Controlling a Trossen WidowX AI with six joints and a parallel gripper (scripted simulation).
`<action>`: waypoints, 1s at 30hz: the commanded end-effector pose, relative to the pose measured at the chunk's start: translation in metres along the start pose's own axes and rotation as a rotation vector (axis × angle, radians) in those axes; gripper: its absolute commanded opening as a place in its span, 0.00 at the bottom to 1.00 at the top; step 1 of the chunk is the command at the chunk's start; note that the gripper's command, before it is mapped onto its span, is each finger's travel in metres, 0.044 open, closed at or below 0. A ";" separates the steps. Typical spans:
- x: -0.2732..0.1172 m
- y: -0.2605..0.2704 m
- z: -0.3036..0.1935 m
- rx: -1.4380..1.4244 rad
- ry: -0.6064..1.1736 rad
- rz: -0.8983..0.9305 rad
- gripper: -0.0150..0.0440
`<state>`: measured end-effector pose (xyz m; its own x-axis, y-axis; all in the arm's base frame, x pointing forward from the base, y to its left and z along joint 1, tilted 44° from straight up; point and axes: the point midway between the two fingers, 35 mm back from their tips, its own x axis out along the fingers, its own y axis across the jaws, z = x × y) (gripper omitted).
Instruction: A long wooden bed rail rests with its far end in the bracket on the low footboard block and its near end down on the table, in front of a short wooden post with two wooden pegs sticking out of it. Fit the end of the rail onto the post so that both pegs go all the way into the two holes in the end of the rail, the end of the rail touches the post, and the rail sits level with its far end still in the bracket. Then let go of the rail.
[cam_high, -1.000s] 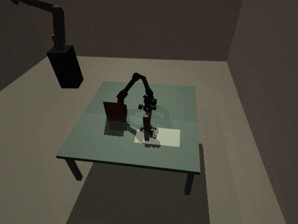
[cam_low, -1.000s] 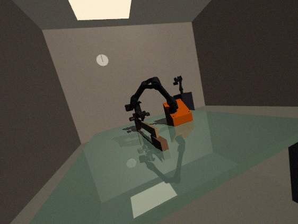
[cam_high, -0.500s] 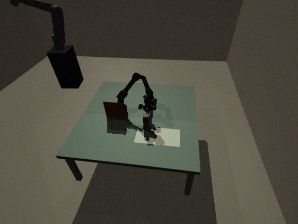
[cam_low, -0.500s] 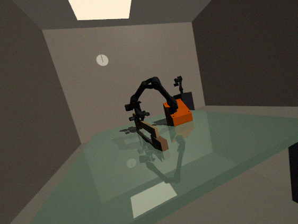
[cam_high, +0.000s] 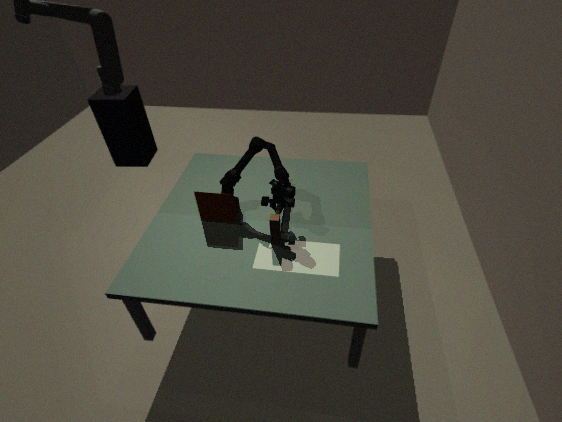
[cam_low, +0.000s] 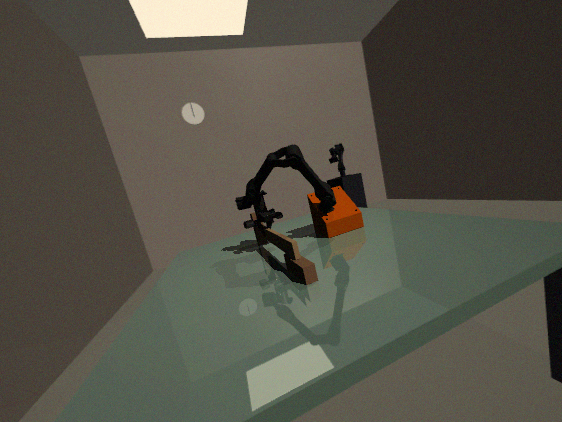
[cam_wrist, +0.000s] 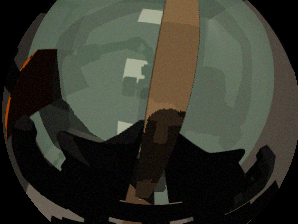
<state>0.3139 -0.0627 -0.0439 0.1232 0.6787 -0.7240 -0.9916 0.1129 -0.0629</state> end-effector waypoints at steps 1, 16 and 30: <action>-0.001 -0.001 0.002 -0.001 0.002 -0.007 0.25; -0.004 -0.002 0.002 -0.001 0.002 -0.007 0.25; -0.004 -0.002 -0.001 -0.001 0.002 -0.007 0.25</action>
<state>0.3142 -0.0631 -0.0422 0.1237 0.6782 -0.7244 -0.9915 0.1140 -0.0625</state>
